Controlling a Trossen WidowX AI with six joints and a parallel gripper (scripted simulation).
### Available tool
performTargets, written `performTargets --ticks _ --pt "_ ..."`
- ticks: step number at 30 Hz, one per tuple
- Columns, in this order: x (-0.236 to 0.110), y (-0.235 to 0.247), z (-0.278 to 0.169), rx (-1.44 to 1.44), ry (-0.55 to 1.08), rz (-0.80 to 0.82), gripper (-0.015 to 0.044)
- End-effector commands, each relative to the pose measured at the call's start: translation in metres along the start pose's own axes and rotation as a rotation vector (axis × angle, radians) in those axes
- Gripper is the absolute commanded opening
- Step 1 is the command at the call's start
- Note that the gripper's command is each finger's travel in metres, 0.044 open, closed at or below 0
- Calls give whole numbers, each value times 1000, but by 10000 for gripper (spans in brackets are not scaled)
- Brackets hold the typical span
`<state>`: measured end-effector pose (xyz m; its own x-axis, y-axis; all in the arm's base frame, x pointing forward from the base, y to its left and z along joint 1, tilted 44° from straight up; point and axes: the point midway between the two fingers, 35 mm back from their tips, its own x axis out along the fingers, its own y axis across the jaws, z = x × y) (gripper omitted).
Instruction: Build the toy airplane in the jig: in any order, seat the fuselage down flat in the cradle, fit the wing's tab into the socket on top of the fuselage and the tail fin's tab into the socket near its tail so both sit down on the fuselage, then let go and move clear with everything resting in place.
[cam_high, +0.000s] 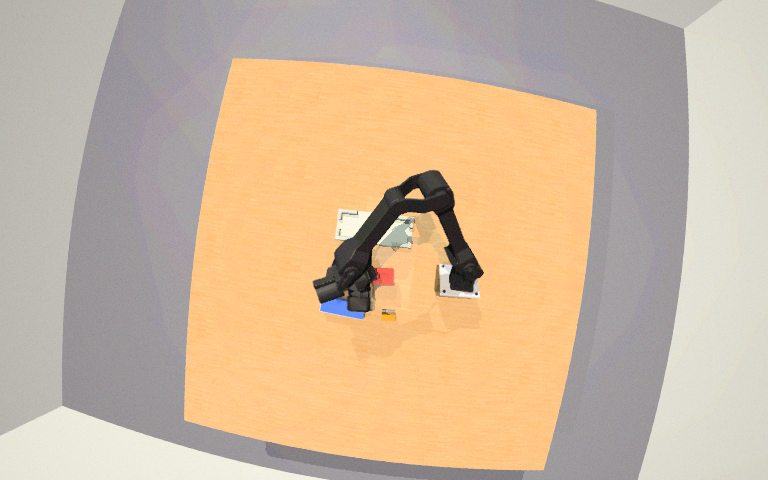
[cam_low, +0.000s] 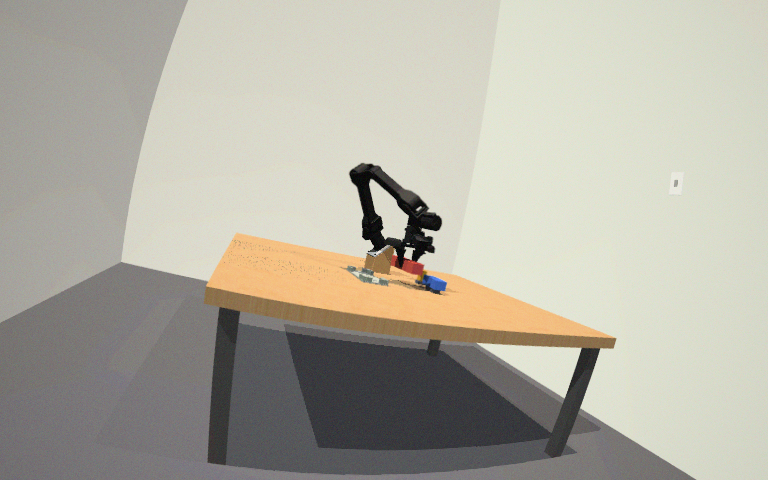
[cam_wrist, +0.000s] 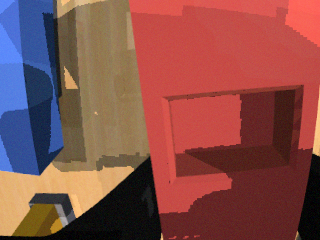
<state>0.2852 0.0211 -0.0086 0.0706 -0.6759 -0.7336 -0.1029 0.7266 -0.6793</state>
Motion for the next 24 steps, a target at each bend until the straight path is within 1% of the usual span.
performTargets --ticks 1,19,24 --pt "-15 0 3 15 -12 7 0" --pt "-71 -4 -5 33 6 -17 0" --pt "-73 -5 -5 32 8 -17 0"
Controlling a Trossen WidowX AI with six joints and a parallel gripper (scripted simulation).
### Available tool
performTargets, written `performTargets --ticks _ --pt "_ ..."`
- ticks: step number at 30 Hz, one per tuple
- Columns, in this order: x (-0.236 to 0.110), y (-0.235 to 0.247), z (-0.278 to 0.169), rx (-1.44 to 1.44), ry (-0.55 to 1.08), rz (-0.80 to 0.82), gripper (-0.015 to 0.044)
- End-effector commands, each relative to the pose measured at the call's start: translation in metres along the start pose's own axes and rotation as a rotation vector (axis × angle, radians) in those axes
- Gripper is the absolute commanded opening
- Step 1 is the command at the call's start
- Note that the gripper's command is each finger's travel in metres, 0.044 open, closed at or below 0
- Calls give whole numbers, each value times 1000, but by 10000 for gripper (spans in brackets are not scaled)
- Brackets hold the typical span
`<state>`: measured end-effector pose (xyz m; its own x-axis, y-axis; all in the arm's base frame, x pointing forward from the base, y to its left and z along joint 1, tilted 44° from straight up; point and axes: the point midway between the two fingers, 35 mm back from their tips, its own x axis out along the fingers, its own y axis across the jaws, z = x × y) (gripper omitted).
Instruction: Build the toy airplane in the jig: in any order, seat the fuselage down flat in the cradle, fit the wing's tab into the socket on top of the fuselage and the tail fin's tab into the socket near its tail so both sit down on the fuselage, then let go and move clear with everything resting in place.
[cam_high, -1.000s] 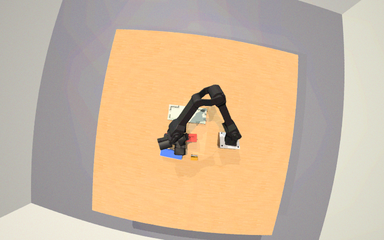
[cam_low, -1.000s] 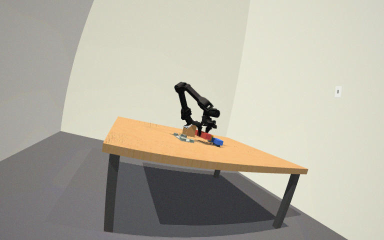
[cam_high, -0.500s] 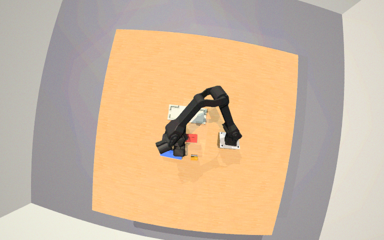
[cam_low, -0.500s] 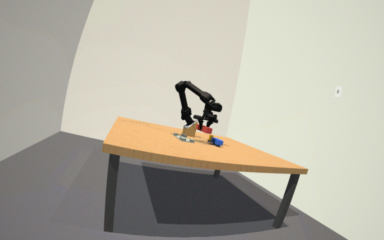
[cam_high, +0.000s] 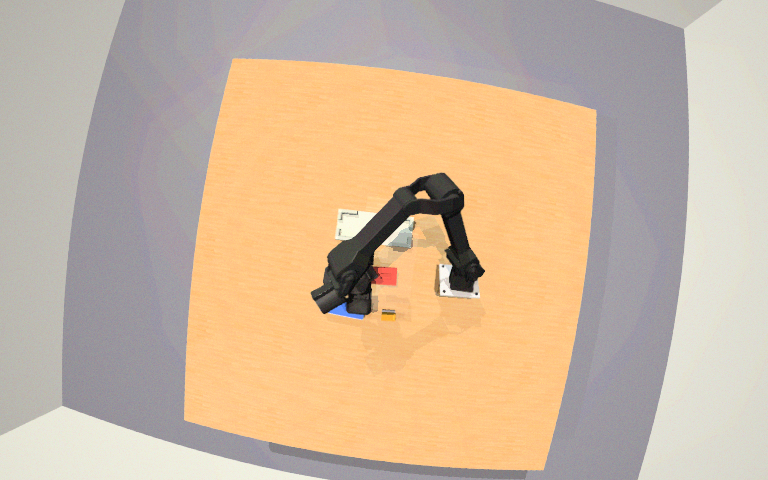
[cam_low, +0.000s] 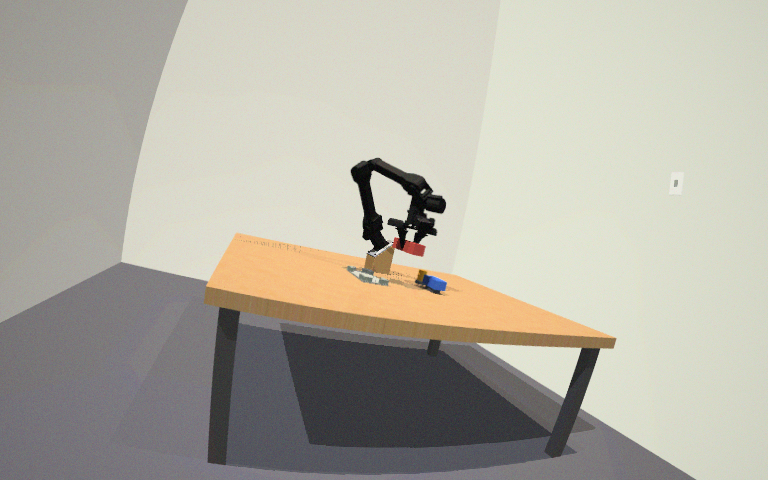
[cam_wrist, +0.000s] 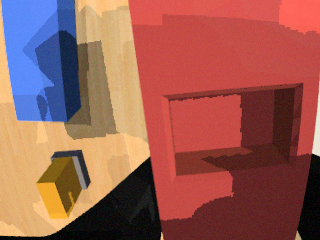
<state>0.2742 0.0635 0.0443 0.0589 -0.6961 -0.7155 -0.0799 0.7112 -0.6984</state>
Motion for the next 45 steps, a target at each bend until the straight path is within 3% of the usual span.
performTargets --ticks 1,45 --pt "-4 -2 1 10 -5 10 0" --pt "58 -121 -12 34 -8 6 0"
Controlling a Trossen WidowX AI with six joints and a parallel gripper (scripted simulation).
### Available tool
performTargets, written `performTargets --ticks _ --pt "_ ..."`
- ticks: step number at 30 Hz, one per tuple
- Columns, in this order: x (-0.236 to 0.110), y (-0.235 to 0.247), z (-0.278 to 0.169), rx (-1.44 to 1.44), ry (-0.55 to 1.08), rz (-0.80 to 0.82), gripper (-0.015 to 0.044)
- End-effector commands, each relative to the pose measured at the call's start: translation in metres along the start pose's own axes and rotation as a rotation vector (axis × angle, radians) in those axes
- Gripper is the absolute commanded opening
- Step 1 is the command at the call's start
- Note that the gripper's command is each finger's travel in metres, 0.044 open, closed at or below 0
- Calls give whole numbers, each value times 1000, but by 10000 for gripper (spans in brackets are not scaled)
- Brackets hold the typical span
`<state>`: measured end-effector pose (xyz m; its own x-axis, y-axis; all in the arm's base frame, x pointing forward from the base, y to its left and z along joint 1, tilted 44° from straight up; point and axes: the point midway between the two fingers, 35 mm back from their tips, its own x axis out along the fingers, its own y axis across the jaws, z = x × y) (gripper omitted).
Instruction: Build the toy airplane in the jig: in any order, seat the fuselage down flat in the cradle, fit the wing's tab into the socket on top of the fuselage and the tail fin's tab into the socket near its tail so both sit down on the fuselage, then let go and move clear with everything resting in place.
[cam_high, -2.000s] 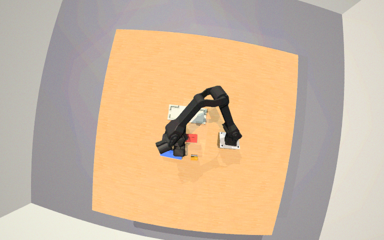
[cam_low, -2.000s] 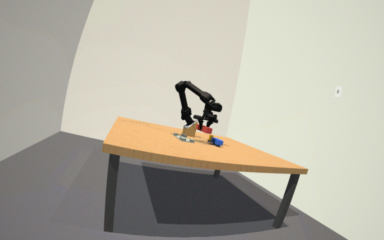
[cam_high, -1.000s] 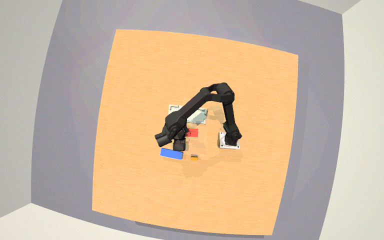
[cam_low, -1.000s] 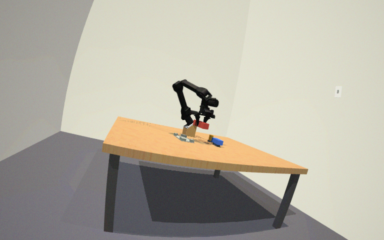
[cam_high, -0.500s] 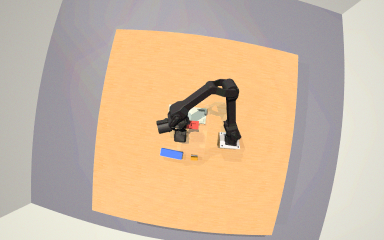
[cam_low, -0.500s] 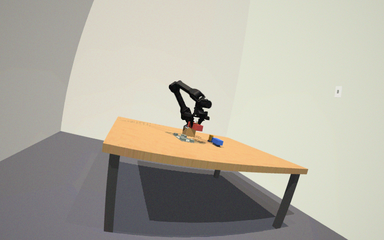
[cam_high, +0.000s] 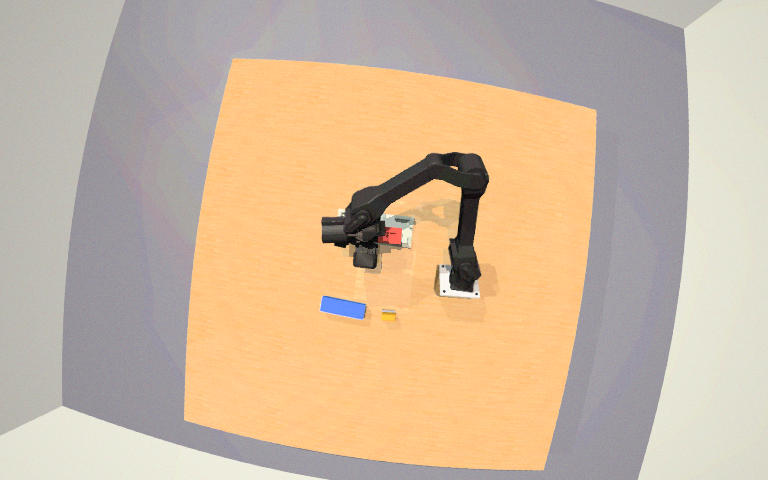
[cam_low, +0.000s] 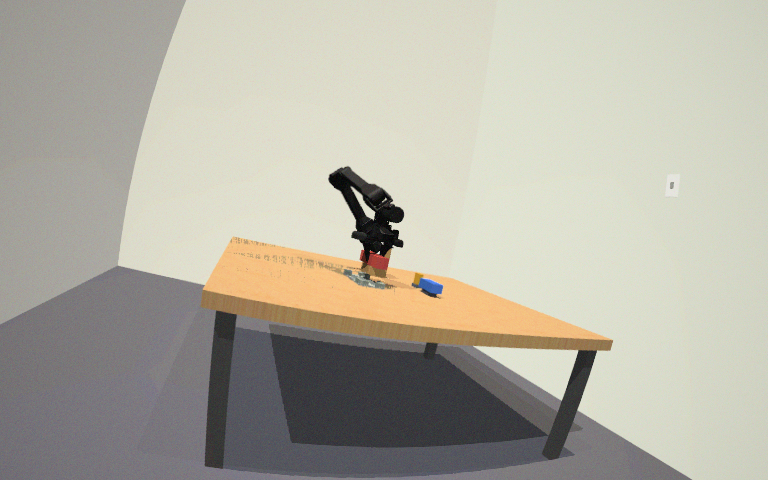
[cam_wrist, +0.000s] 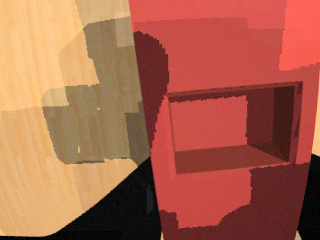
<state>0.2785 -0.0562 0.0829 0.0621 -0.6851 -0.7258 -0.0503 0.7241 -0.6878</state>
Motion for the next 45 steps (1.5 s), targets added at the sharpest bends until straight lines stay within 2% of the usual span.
performTargets --ticks 1,6,13,14,34,45 --pt "4 -11 -4 5 -4 -11 0" --pt "7 -18 -7 8 -3 -17 0" --pt "7 -18 -7 8 -3 -17 184" --pt "7 -18 -7 8 -3 -17 195" --pt "7 -18 -7 8 -3 -17 195" --pt "24 -19 -6 8 -3 -17 195"
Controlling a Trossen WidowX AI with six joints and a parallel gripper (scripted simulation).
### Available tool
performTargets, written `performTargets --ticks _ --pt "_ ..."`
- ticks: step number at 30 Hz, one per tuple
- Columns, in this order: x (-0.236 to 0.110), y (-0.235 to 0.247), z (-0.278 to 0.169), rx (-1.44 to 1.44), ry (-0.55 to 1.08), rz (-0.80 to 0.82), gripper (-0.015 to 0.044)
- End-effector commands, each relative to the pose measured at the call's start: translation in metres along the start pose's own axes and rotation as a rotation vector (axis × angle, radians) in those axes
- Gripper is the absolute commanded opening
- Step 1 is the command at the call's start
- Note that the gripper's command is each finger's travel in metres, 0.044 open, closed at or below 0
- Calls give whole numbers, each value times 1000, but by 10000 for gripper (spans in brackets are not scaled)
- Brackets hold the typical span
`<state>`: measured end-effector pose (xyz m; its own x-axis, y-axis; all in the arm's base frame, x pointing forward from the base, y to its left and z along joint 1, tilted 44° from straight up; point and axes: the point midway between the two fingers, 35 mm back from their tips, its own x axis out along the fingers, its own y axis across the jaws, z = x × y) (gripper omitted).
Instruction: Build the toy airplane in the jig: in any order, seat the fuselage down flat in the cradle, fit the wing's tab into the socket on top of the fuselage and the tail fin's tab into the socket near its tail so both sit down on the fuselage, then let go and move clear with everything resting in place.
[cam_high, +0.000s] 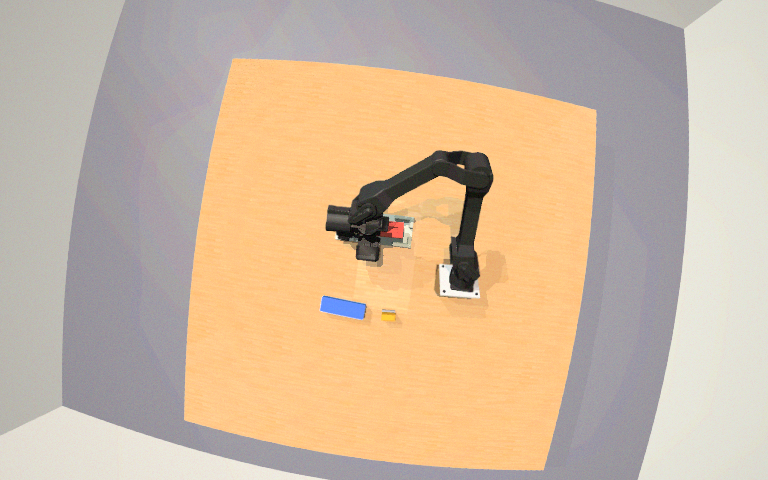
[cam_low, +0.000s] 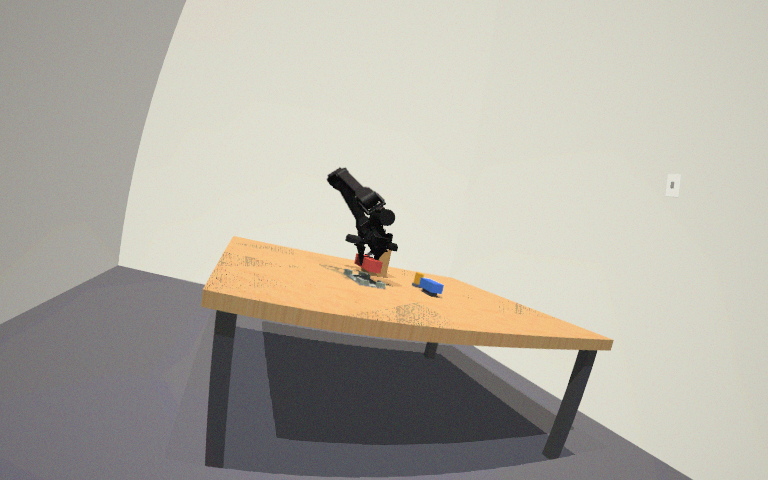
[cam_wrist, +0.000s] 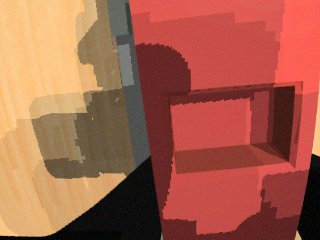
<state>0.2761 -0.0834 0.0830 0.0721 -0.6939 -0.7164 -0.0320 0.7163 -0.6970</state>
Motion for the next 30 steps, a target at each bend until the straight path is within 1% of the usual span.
performTargets --ticks 1,14,21,26,30 --pt "7 1 -2 -9 6 -4 195" --pt "27 -1 -3 -9 6 -6 195" --pt "28 -1 -2 -9 6 -6 195" --pt "27 -1 -2 -3 3 -4 161" --pt "27 -1 -2 -3 3 -4 56"
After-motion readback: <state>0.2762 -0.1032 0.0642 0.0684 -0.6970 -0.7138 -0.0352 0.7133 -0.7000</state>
